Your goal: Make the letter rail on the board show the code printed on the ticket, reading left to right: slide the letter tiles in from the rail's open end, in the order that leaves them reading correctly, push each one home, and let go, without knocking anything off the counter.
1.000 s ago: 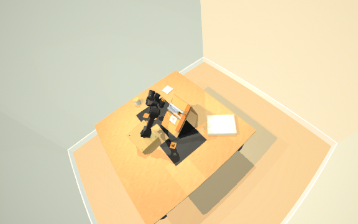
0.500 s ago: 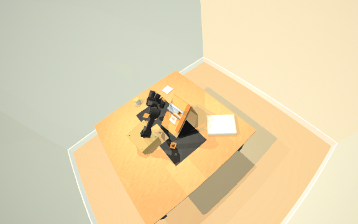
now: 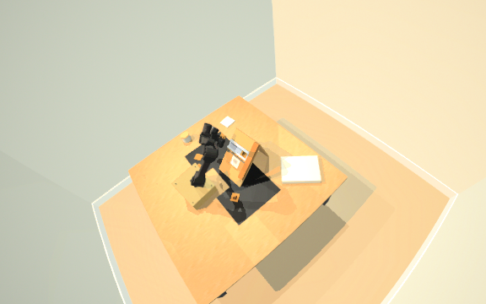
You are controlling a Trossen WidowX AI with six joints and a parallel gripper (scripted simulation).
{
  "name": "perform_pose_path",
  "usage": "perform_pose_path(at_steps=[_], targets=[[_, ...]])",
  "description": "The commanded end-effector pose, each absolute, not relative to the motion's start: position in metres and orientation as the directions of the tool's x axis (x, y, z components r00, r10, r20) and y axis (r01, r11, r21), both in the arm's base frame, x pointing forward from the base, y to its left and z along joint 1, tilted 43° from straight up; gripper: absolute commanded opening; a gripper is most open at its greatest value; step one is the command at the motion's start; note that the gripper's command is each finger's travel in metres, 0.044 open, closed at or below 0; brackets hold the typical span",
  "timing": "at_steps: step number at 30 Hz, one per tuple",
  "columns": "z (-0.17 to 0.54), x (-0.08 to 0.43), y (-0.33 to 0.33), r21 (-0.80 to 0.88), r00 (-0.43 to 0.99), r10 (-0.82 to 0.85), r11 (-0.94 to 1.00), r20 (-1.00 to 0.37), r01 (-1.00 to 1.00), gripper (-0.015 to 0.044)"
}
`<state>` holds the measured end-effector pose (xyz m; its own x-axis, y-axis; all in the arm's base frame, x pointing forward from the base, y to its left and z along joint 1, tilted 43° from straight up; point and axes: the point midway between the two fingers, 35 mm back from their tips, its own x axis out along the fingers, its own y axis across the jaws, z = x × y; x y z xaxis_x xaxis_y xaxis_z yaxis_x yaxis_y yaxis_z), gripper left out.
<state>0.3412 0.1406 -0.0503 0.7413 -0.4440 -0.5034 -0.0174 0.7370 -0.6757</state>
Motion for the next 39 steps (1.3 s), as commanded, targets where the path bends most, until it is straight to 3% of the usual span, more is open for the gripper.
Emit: perform_pose_path(at_steps=[1, 39], targets=[[-0.046, 0.342, 0.14, -0.673, 0.744, -0.439, 0.739, -0.504, -0.02, 0.0], [-0.034, 0.342, 0.125, -0.674, 0.744, -0.44, 0.738, -0.504, -0.02, 0.0]])
